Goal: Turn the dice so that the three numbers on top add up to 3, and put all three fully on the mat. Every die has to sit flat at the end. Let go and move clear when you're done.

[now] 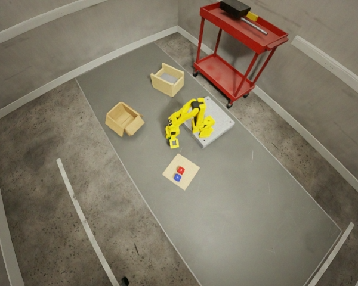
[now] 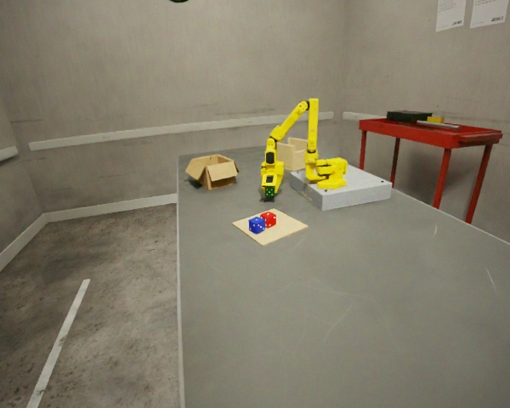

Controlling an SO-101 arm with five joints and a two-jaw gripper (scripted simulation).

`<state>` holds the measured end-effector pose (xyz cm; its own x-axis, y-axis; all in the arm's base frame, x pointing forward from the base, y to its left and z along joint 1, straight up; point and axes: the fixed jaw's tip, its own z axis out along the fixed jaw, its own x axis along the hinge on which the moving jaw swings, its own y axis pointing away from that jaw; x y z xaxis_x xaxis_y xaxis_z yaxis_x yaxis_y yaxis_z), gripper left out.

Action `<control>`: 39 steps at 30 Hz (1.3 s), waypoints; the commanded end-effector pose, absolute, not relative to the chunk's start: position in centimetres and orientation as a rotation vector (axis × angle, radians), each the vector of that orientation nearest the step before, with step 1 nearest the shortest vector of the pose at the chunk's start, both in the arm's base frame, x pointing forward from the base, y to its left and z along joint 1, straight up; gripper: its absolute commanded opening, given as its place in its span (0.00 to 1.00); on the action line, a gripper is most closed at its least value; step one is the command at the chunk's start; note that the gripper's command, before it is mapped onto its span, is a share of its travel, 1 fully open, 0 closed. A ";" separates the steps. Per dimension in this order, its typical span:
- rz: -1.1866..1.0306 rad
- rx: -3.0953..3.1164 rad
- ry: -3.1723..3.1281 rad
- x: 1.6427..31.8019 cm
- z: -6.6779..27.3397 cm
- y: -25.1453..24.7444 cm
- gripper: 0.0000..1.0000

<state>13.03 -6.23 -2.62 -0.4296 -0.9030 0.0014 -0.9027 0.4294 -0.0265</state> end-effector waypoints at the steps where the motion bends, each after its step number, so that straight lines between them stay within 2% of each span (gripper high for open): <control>1: -0.013 -1.676 2.651 12.6 -2.9 -6.1 0.00; 39: -0.013 -1.676 2.651 12.6 -3.8 -6.1 0.00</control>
<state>13.10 -6.26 -3.55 -0.4296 -0.9030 0.0014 -0.9026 0.4294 -0.0297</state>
